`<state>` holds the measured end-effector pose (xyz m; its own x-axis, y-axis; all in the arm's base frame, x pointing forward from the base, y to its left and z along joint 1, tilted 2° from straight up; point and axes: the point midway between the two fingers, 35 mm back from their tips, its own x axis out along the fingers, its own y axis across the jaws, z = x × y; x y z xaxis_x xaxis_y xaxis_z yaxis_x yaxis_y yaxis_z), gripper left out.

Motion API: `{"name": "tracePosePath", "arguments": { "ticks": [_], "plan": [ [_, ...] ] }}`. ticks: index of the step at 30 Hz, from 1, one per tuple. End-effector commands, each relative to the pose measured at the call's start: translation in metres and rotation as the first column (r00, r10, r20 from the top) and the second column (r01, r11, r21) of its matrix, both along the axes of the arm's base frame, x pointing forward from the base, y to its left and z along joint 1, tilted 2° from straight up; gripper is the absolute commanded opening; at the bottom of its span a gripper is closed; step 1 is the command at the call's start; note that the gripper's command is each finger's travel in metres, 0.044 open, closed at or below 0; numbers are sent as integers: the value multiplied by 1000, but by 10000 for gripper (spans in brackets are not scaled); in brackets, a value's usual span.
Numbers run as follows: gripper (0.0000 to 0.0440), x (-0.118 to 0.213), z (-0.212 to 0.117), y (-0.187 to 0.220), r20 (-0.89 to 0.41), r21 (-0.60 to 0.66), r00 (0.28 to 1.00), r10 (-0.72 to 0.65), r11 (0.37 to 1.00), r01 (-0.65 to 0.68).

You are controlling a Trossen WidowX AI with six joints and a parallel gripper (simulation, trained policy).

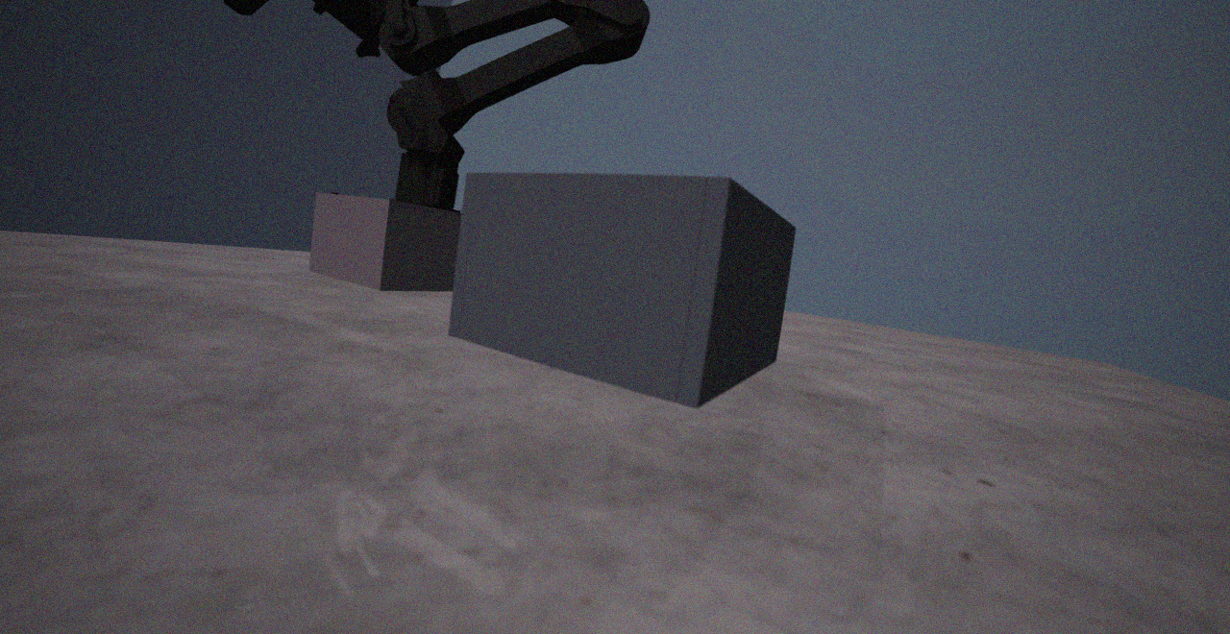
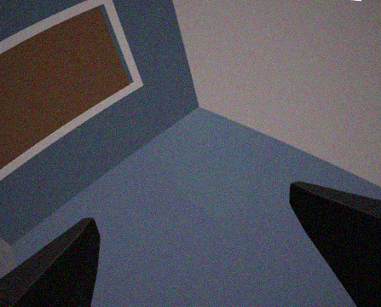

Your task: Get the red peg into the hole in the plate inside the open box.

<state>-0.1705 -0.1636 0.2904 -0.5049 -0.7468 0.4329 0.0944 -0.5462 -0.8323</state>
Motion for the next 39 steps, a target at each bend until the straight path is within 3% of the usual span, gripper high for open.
{"name": "tracePosePath", "arguments": {
  "ticks": [1, 3, 9, 16, 28, 39],
  "plan": [
    [417, 1, 2, -2, 1, -2, 1000, 6, 1000, -6],
    [440, 3, 4, -9, 18, -6, 999, 32, 999, -32],
    [440, 16, -1, -42, 155, -11, 974, 164, 986, -164],
    [440, 41, -15, -80, 332, -7, 896, 295, 951, -310],
    [440, 113, -43, -133, 603, 28, 678, 419, 839, -544],
    [440, 210, -69, -149, 797, 82, 456, 395, 678, -731]
  ]
}}
